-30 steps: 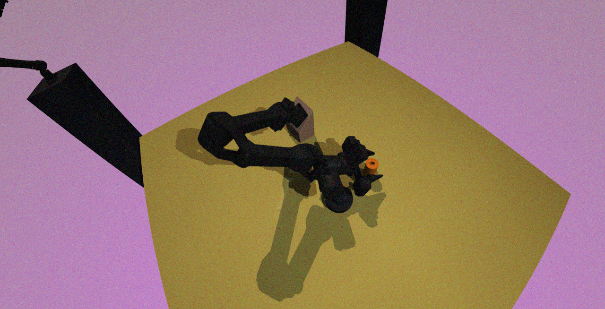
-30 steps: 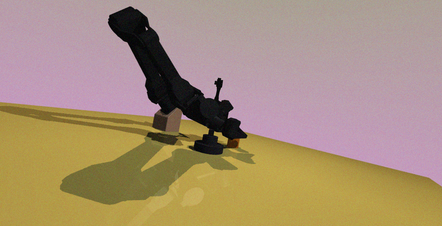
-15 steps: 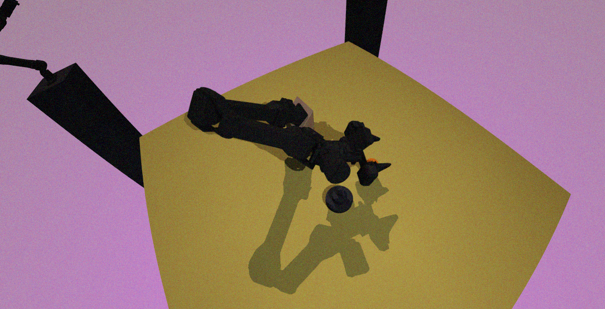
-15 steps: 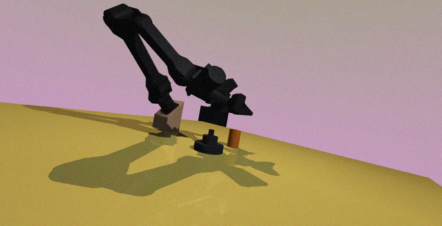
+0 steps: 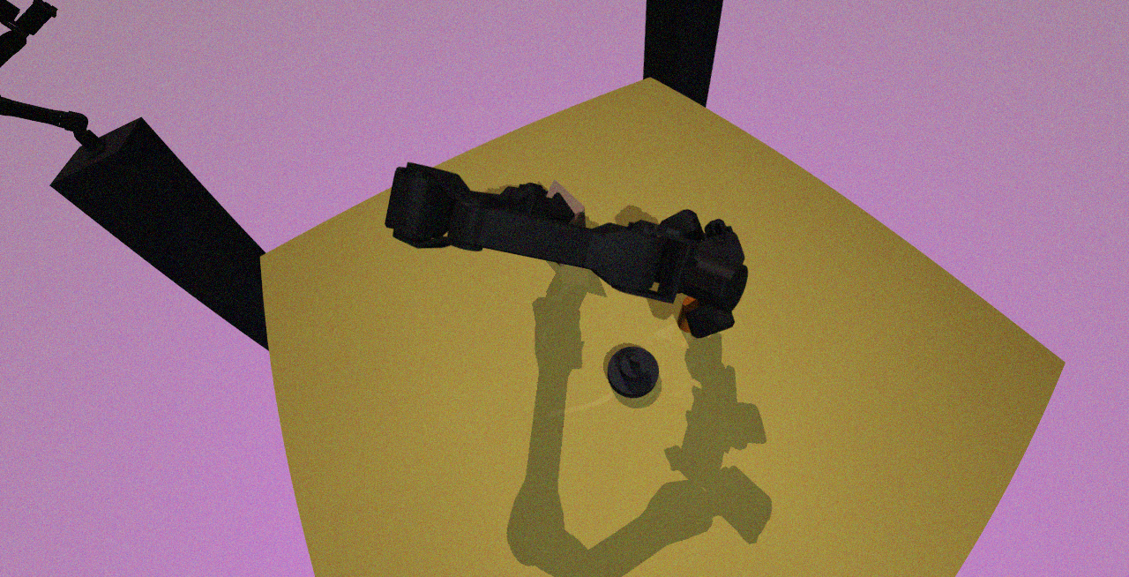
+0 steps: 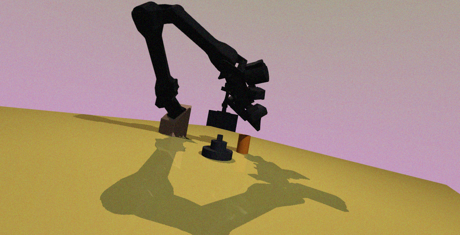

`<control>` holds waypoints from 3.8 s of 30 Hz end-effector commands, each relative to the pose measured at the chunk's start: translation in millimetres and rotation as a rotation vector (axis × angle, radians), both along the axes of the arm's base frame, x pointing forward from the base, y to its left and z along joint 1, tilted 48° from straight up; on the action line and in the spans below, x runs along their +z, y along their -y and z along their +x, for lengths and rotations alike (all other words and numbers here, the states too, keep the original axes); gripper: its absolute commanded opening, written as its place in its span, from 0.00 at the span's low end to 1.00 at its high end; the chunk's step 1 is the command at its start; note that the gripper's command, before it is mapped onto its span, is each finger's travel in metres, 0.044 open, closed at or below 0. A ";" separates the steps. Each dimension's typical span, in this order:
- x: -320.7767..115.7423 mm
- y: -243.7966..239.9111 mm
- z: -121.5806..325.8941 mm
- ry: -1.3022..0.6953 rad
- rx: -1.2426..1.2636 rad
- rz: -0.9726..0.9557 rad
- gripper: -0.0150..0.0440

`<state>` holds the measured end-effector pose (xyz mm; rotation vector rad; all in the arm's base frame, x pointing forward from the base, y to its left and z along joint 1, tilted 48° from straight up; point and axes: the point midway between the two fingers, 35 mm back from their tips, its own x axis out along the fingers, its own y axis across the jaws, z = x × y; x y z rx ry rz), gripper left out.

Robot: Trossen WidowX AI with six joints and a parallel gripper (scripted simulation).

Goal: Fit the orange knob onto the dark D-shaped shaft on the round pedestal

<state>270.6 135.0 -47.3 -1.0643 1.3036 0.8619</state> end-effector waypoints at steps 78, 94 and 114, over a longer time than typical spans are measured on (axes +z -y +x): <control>-16.1 39.8 14.4 0.498 -0.976 -0.542 1.00; -32.9 59.1 18.0 0.503 -0.973 -0.541 1.00; -39.3 67.2 18.8 0.506 -0.973 -0.542 0.53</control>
